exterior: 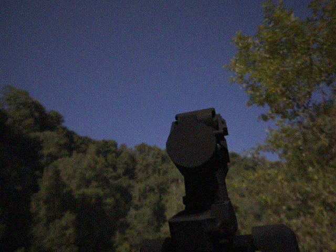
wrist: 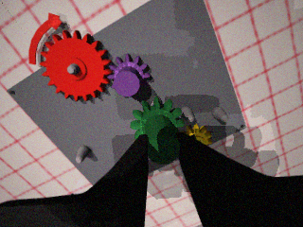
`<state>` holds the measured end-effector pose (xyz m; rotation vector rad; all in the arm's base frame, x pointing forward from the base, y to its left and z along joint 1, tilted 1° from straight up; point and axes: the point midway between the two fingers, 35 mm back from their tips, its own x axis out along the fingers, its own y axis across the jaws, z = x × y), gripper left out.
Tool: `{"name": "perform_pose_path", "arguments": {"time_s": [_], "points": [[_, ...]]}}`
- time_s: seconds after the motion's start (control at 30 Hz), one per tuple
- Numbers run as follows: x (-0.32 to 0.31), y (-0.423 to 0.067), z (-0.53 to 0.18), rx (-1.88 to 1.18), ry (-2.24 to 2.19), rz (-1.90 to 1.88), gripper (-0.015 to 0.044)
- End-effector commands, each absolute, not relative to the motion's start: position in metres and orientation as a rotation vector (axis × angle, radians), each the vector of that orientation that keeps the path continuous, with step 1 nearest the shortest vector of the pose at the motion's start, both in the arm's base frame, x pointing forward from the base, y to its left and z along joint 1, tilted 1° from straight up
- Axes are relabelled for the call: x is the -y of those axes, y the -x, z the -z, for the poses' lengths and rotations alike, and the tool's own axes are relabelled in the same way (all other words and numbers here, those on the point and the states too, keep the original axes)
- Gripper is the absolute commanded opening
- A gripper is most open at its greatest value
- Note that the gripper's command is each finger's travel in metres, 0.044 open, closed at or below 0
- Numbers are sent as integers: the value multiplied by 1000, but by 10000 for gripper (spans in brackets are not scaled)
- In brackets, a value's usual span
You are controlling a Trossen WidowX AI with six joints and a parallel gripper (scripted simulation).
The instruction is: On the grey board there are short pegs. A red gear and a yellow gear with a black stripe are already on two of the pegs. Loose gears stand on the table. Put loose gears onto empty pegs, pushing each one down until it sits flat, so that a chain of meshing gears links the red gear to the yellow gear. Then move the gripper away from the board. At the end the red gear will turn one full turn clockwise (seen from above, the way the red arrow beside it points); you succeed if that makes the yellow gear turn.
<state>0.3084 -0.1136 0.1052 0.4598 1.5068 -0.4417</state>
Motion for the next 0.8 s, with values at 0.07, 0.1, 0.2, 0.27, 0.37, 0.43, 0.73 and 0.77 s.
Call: {"name": "perform_pose_path", "arguments": {"time_s": [0.07,0.1,0.2,0.27,0.37,0.43,0.73,0.77], "points": [[116,-307,-106,-1506,-451,440,0],[116,-307,-106,-1507,-448,437,0],[116,-307,-106,-1513,-420,409,0],[116,-307,-106,-1518,-389,379,0],[116,-307,-106,-1528,-325,317,0],[116,-307,-106,-1535,-279,271,0],[115,-307,-106,-1551,-74,69,0],[115,-307,-106,-1551,-50,47,0]]}}
